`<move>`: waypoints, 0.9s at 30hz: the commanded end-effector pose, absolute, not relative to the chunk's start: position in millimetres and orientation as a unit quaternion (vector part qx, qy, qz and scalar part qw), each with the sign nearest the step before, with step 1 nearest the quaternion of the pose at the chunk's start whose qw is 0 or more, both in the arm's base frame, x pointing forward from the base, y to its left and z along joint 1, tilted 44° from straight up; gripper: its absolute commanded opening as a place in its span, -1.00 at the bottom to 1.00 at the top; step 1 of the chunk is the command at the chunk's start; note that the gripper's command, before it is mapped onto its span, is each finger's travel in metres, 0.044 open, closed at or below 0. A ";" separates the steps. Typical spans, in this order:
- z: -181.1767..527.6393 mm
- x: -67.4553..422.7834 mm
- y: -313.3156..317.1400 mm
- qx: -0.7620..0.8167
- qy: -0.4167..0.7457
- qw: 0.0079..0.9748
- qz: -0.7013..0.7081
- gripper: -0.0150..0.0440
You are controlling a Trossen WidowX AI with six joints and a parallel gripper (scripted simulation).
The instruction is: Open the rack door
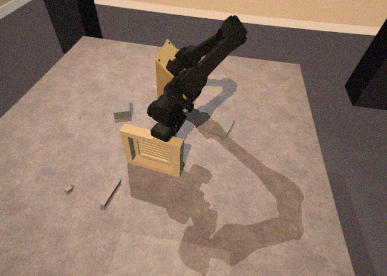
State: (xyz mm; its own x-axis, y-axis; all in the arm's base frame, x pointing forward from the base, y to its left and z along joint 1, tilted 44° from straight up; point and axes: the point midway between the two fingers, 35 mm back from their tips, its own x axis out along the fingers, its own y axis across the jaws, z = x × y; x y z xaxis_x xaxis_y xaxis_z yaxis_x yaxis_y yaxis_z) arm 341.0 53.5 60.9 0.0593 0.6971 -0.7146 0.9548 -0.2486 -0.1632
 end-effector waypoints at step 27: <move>56.8 330.3 51.1 0.671 0.631 0.280 -0.271 -0.45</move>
State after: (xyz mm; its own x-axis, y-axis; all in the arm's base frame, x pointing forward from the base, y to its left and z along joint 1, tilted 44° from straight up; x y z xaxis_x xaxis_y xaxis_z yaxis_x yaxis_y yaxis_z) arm 336.0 52.7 59.2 0.0593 0.6982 -0.7135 0.9949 -0.1000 -0.0152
